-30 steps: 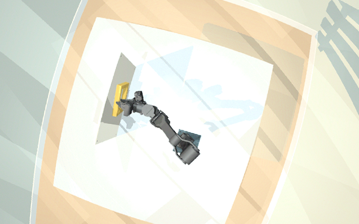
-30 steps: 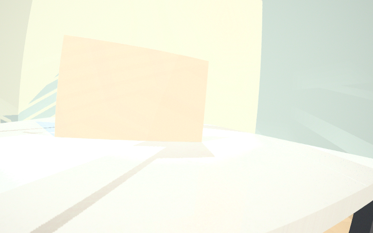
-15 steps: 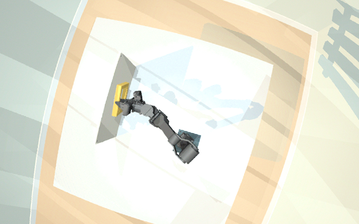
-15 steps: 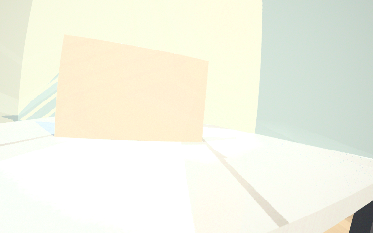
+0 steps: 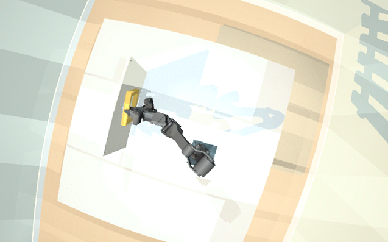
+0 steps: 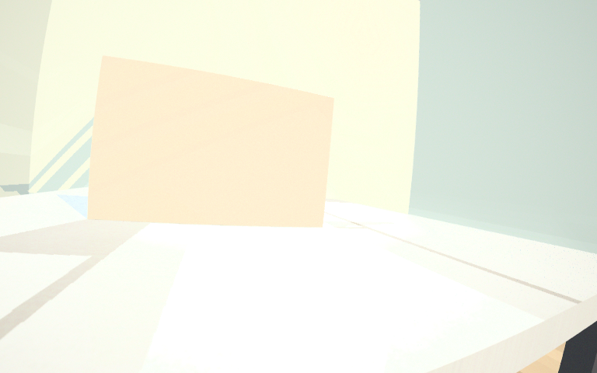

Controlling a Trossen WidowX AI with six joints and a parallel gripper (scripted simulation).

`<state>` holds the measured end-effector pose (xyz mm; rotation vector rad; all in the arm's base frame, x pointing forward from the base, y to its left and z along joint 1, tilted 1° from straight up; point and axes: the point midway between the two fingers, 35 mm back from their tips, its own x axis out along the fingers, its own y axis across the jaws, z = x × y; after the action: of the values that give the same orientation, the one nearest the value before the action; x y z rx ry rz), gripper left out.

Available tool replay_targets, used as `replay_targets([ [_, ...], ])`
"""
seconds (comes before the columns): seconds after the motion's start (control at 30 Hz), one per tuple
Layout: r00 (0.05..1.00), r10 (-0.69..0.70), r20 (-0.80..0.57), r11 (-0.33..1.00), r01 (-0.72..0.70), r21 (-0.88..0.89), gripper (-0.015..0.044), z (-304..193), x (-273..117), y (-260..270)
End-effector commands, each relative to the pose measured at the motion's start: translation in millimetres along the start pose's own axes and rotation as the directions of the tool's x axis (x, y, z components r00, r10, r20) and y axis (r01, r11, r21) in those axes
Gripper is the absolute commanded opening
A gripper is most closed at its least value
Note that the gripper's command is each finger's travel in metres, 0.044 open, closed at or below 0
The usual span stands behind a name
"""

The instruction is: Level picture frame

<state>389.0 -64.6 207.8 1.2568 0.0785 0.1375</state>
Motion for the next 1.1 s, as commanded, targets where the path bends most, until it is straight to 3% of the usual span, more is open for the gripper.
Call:
replay_targets([
  [0.0, 1.000, 0.002, 0.003, 1.000, -0.002, 0.001, 0.0260, 0.6, 0.2, 0.6],
  [0.2, 1.000, 0.002, 0.003, 1.000, -0.002, 0.001, 0.0260, 1.0, 0.4, 0.9],
  [0.43, 1.000, 0.002, 0.003, 1.000, -0.002, 0.001, 0.0076, 1.0, 0.4, 0.9],
  [0.7, 1.000, 0.002, 0.003, 1.000, -0.002, 0.001, 0.0003, 1.0, 0.4, 0.9],
  [1.07, 1.000, 0.002, 0.003, 1.000, -0.002, 0.001, 0.0000, 0.6, 0.3, 1.6],
])
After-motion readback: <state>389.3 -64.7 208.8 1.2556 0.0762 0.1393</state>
